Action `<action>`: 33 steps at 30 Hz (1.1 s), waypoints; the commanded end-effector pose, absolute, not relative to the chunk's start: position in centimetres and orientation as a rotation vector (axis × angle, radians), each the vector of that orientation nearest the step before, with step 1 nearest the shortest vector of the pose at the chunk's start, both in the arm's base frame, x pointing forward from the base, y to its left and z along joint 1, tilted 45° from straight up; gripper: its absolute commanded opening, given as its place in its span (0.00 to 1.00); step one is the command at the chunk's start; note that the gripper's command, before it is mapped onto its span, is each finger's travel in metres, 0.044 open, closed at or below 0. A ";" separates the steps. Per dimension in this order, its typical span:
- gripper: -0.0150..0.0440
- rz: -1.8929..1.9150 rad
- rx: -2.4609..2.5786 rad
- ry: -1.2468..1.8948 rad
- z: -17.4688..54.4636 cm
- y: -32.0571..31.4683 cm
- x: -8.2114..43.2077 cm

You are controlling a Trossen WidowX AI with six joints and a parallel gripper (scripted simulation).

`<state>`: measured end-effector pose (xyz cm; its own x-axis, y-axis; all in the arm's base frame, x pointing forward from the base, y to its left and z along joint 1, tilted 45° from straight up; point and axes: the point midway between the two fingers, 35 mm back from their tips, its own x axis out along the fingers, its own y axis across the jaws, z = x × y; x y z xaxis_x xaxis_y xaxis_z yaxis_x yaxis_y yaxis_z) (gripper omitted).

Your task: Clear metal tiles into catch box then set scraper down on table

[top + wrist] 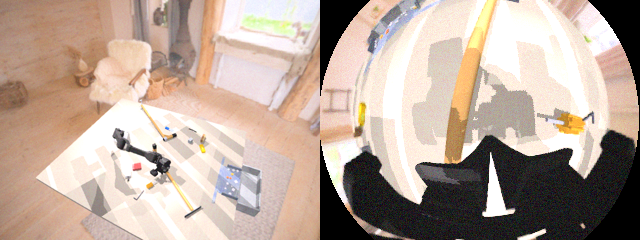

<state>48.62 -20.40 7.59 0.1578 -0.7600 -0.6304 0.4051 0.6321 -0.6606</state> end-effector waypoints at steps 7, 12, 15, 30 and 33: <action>0.25 -0.865 -0.376 1.130 7.0 -19.8 49.4; 0.25 -0.864 -0.375 1.130 6.8 -19.6 49.8; 0.25 -0.864 -0.375 1.130 6.6 -19.5 50.0; 0.25 -0.864 -0.374 1.130 5.7 -18.7 51.0; 0.25 -0.864 -0.374 1.130 5.6 -18.6 51.1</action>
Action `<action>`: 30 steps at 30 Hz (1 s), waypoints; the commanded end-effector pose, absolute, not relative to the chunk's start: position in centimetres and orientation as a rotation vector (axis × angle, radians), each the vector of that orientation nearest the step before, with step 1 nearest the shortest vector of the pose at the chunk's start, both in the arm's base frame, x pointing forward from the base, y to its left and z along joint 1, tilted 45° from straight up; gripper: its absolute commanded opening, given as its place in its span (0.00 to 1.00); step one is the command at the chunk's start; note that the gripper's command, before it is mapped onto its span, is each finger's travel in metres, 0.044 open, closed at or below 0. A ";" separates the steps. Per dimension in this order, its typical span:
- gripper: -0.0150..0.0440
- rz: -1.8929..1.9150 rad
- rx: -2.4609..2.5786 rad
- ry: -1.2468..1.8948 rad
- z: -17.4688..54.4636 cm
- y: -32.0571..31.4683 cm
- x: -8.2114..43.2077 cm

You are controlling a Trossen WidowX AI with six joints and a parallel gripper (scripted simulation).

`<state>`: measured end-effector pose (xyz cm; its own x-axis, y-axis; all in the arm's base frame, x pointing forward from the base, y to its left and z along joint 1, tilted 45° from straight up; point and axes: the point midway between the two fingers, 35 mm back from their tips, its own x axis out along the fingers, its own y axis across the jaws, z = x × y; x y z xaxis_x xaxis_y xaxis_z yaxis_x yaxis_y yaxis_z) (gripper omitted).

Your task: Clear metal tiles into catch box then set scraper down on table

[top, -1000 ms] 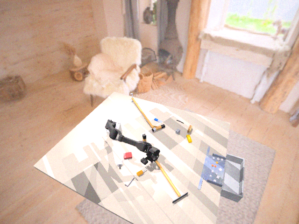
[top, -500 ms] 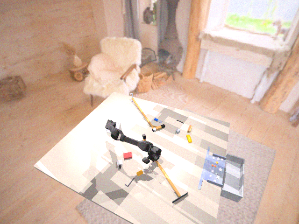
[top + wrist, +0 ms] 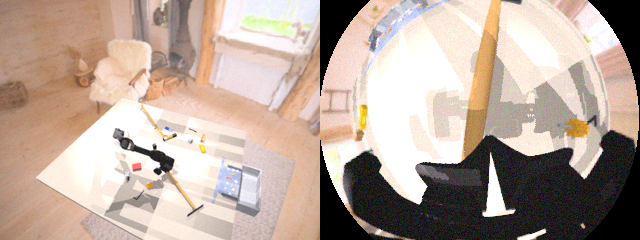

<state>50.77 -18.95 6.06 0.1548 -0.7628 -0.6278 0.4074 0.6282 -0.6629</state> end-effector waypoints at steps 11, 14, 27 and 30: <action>0.25 -0.864 -0.374 1.130 4.9 -18.0 51.8; 0.25 -0.864 -0.374 1.130 4.7 -17.9 52.0; 0.25 -0.864 -0.374 1.130 3.9 -17.2 52.7; 0.25 -0.864 -0.374 1.130 3.7 -17.0 52.9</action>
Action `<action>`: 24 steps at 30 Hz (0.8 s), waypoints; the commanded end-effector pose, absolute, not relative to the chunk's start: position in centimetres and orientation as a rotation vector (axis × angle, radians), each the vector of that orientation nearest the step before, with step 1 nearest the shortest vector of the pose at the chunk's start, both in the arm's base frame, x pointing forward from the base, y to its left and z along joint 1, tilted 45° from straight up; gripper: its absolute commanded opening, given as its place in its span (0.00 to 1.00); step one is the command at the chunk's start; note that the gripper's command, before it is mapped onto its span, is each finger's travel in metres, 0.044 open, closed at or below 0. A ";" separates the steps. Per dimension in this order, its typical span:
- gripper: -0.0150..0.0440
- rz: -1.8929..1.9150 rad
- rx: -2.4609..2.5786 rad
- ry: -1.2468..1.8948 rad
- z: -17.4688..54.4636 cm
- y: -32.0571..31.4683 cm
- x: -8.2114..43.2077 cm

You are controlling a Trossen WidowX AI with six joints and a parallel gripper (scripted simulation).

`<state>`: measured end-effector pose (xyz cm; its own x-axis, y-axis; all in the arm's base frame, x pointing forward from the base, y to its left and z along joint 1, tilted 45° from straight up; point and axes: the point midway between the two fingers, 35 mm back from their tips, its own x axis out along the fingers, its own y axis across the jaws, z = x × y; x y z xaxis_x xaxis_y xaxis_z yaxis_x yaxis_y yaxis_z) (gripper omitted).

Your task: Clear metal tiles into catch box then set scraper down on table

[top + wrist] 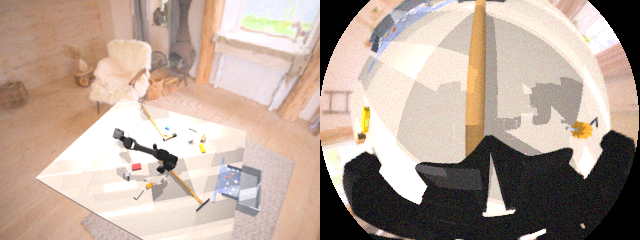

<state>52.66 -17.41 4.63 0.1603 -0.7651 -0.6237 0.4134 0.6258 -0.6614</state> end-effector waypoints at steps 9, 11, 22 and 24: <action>0.25 -0.864 -0.374 1.129 3.2 -16.5 53.4; 0.25 -0.864 -0.374 1.129 3.0 -16.4 53.5; 0.25 -0.870 -0.376 1.119 4.3 -15.7 53.7; 0.25 -0.870 -0.376 1.119 4.8 -15.2 53.7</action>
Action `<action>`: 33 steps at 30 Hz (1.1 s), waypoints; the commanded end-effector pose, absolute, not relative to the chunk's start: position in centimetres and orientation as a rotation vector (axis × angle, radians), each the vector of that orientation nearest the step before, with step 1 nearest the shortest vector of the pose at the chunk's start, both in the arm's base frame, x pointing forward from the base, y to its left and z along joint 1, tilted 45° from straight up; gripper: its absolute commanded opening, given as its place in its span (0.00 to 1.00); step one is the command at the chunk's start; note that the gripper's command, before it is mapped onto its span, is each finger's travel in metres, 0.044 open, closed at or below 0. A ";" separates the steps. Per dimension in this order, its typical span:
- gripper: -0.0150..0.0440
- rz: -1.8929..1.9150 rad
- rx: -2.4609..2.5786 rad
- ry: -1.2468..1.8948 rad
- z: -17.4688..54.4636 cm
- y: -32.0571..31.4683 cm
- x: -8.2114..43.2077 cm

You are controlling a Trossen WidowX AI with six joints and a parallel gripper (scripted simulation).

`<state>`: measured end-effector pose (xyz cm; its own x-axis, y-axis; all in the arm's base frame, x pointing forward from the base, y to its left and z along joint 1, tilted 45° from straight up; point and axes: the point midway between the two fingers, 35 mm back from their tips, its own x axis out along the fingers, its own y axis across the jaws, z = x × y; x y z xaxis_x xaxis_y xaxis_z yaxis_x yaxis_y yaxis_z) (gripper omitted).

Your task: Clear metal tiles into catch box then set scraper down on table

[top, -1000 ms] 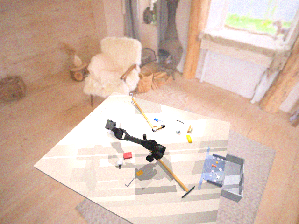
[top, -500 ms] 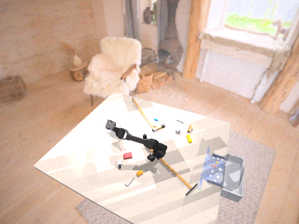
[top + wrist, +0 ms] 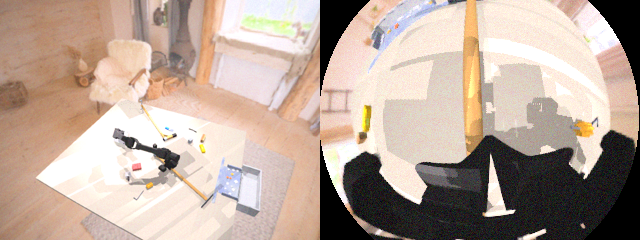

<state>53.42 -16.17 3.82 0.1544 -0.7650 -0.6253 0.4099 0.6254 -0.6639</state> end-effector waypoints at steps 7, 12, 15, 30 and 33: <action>0.25 -0.869 -0.375 1.120 6.7 -13.3 53.8; 0.25 -0.869 -0.375 1.119 7.8 -12.2 53.7; 0.25 -0.869 -0.375 1.119 7.9 -12.1 53.7; 0.25 -0.869 -0.376 1.121 14.0 -10.9 51.3; 0.25 -0.867 -0.377 1.122 13.8 -11.1 51.4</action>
<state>51.50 -11.00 13.88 0.1666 -0.7631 -0.6244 0.4140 0.6289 -0.6581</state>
